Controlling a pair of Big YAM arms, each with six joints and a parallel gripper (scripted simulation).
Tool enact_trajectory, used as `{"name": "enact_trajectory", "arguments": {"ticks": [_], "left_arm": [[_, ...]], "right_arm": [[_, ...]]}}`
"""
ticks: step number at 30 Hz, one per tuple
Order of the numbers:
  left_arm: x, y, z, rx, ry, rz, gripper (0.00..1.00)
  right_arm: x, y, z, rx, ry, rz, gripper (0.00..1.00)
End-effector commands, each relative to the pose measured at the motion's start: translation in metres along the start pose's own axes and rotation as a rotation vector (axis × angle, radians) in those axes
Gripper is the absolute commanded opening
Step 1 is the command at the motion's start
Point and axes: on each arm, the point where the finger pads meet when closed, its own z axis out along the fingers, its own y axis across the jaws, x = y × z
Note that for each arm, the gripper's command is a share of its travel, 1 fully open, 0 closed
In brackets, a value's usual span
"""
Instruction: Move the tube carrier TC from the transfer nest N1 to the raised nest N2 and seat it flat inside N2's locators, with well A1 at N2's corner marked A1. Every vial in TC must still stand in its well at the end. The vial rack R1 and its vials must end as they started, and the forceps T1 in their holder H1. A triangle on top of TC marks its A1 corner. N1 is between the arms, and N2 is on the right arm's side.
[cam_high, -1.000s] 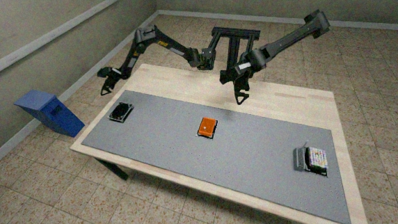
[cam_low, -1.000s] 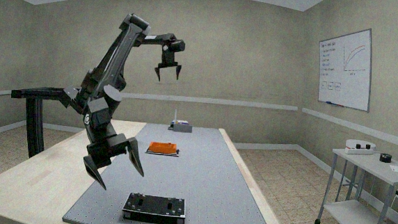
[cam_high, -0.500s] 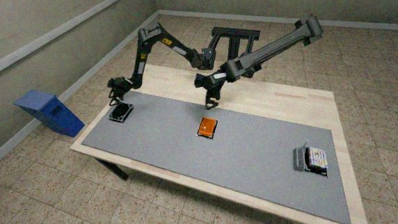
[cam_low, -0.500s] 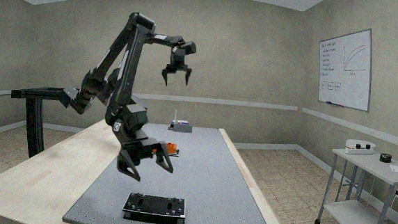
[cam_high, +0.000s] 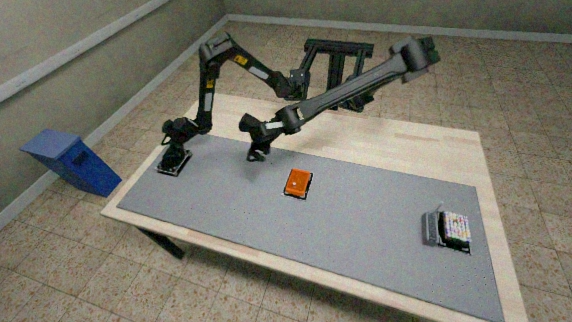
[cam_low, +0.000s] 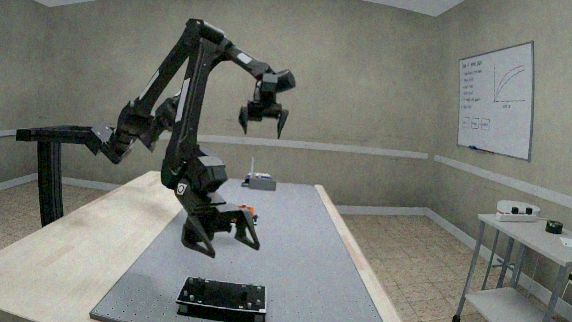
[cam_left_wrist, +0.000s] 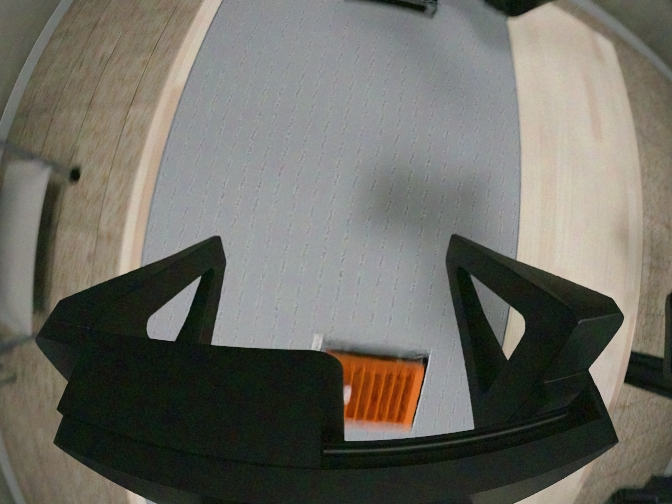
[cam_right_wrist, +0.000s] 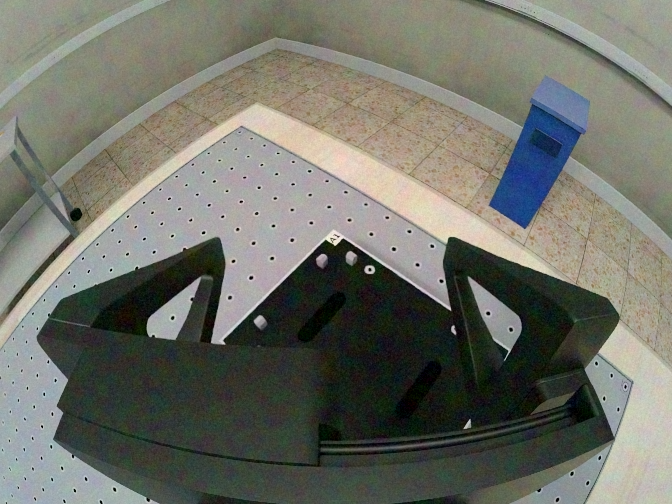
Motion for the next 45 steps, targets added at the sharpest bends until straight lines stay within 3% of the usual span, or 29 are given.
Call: {"name": "enact_trajectory", "arguments": {"ticks": [1,6,15,29,31,37,45], "left_arm": [[-0.092,0.027,0.044,-0.026,-0.2,0.038,1.0],[-0.122,0.025,0.065,-0.01,-0.29,0.05,1.0],[-0.112,0.033,0.067,-0.014,-0.277,0.031,1.0],[-0.109,0.043,0.06,-0.03,-0.278,0.009,1.0],[-0.109,0.043,0.06,-0.03,-0.278,0.009,1.0],[-0.052,0.102,0.079,-0.087,-0.221,-0.191,1.0],[0.032,0.171,0.056,-0.191,-0.155,-0.378,1.0]], "right_arm": [[0.001,0.02,-0.006,0.009,0.052,0.038,1.0],[0.026,0.031,-0.019,0.052,0.168,0.075,1.0],[0.057,0.047,-0.041,0.104,0.315,0.106,1.0],[0.119,0.082,-0.111,0.192,0.62,0.104,1.0],[0.119,0.082,-0.111,0.192,0.62,0.104,1.0],[0.139,0.094,-0.146,0.221,0.737,0.082,1.0],[0.162,0.106,-0.198,0.261,0.893,0.031,1.0]]}}
